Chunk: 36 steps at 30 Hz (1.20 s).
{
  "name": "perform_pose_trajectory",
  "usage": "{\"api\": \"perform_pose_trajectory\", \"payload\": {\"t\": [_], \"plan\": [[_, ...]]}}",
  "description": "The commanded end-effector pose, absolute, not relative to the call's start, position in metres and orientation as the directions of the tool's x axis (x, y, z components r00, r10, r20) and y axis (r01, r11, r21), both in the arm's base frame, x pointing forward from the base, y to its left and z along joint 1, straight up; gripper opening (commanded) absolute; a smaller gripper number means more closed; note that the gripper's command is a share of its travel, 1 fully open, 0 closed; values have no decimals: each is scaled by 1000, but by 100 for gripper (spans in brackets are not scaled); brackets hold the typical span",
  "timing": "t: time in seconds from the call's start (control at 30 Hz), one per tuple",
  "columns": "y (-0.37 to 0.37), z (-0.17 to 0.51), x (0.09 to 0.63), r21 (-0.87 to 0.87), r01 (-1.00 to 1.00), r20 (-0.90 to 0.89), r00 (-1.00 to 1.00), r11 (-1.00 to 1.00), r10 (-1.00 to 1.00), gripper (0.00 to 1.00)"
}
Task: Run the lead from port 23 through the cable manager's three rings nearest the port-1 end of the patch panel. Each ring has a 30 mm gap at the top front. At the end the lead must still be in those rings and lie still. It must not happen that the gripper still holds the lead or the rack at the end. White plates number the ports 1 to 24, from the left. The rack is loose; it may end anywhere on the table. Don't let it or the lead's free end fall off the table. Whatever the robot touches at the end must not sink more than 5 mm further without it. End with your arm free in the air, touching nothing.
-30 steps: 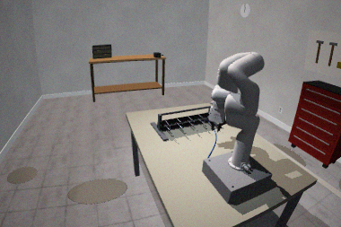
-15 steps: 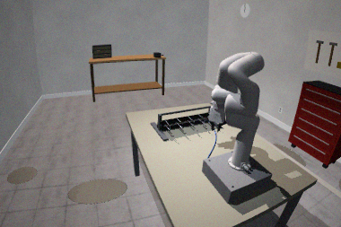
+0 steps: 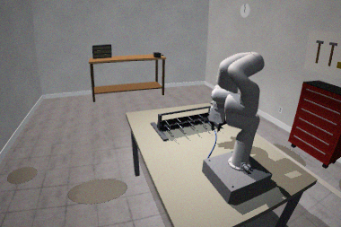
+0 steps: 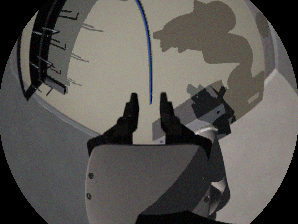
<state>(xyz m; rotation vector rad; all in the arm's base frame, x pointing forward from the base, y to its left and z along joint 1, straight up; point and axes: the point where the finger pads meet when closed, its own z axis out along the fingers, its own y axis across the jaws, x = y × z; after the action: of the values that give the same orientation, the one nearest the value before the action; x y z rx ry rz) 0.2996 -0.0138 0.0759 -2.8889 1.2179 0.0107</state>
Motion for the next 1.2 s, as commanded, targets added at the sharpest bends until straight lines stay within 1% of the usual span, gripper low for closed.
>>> {"api": "perform_pose_trajectory", "payload": {"t": [0.0,0.3,0.77,1.17], "plan": [[-14,76,301,-5,-716,-7,698,-698,-716,33],[-14,69,301,-6,-716,-6,698,-698,-716,33],[-14,18,300,-5,-716,-6,698,-698,-716,33],[-14,1,300,-5,-716,-6,698,-698,-716,33]]}}
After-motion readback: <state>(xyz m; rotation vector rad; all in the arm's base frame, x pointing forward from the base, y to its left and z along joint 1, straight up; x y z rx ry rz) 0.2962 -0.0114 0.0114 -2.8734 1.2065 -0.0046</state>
